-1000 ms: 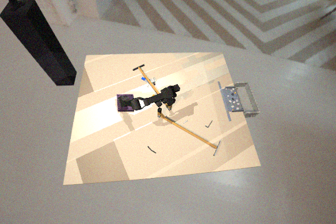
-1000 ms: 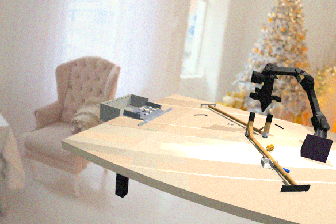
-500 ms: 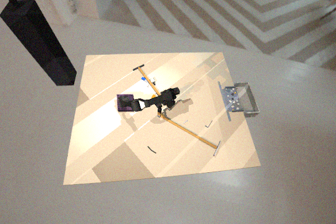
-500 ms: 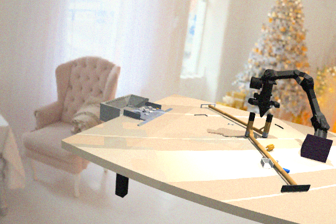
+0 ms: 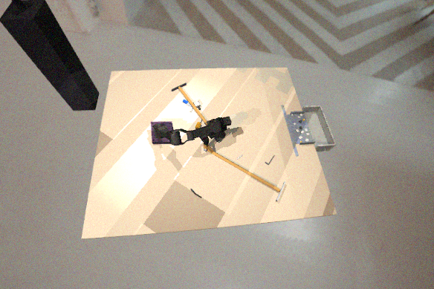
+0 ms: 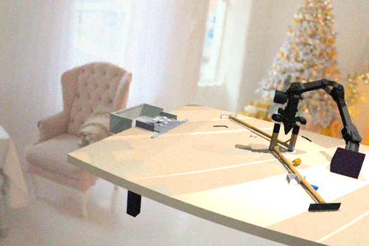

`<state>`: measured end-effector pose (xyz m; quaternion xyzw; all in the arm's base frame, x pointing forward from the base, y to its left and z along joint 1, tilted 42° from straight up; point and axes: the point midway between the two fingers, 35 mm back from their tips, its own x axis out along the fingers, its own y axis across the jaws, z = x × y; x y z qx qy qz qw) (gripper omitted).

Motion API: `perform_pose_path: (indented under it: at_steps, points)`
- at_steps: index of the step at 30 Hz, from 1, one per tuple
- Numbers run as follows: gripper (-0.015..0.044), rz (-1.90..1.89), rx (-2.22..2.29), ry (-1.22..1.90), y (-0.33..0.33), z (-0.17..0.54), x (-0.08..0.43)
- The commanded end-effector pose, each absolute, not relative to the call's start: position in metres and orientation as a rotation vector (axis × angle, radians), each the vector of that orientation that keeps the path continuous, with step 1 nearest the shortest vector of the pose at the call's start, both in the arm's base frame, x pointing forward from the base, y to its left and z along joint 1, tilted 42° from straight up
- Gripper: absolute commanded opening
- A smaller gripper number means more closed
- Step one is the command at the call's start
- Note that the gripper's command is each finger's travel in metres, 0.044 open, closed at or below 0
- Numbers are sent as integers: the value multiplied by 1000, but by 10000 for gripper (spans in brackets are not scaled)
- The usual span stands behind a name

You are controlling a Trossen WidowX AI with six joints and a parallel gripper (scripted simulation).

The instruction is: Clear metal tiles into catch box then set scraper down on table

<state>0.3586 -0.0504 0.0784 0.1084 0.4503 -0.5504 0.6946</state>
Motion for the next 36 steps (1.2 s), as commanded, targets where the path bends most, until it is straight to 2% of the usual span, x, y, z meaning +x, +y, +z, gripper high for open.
perform_pose_path:
  at_steps: [1, 36]
  points:
    - [0, -1230, 238, 1001, -57, 75, 357]
    - [0, -1229, 239, 1005, -85, 97, 322]
